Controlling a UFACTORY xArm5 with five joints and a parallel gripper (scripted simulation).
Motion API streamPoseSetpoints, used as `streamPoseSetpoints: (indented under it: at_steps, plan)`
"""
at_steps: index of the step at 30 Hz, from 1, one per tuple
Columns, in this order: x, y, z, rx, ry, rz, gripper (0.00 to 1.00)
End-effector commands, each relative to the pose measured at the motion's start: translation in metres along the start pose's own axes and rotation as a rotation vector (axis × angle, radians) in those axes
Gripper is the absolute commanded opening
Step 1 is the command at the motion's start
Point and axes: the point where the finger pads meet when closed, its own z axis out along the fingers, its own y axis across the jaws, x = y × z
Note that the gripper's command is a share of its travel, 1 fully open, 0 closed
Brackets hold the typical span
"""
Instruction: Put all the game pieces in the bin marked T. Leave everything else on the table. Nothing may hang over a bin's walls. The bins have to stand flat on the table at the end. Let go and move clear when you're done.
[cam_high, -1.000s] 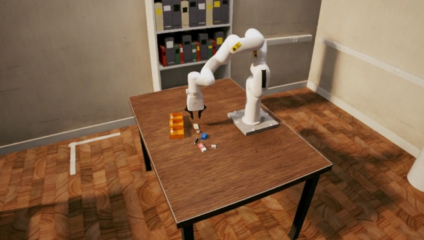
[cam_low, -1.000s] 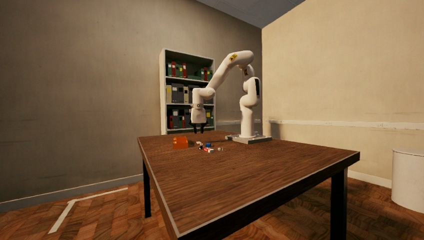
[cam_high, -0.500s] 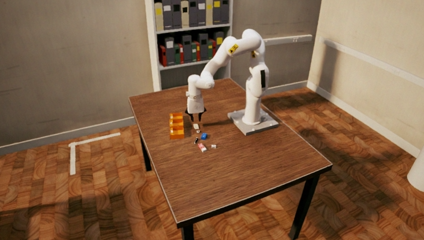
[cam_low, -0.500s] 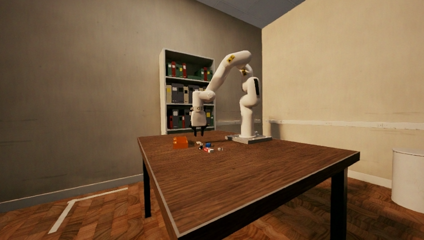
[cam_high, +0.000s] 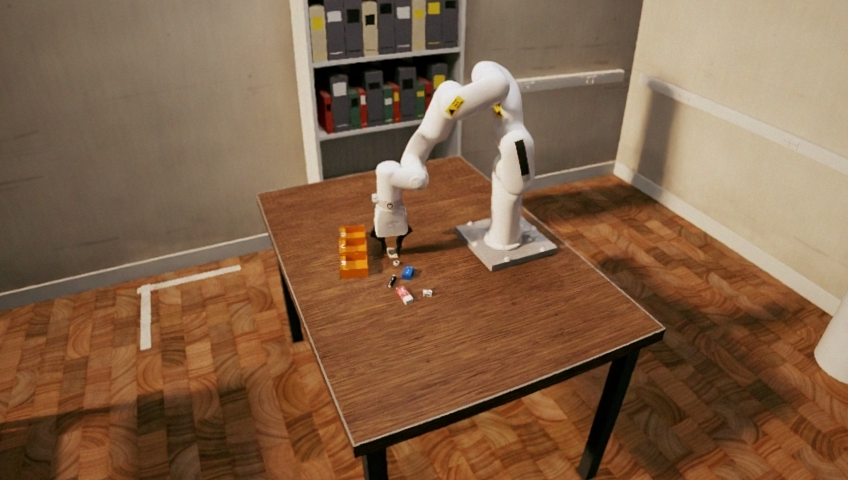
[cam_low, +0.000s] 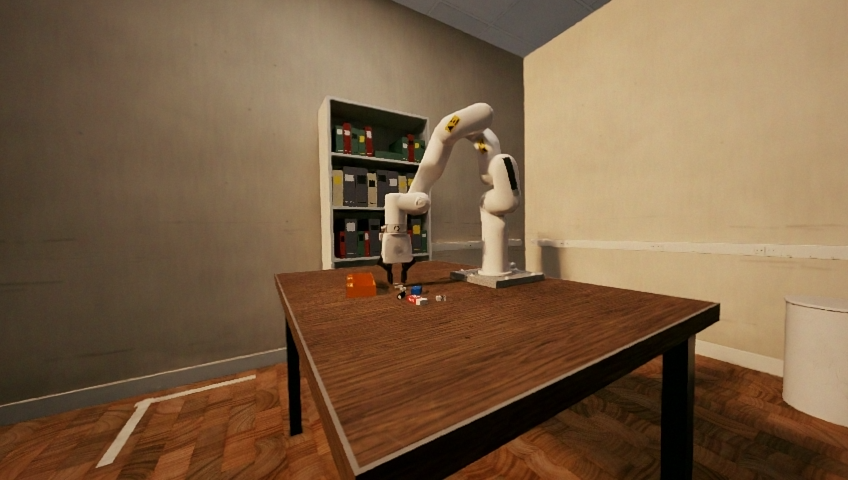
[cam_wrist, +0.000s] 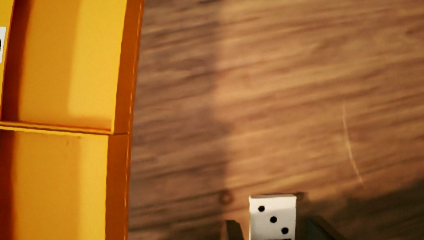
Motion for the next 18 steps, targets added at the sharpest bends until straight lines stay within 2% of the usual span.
streamPoseSetpoints:
  at_steps: [1, 5, 18]
  plan:
    - [0.0, -0.0002, 0.0046, 0.001, 0.0, 0.0, 0.42]
    - [-0.0001, 0.0002, 0.0099, 0.001, 0.0, 0.0, 0.42]
    - [-0.0001, 0.0003, 0.0099, 0.001, 0.0, 0.0, 0.42]
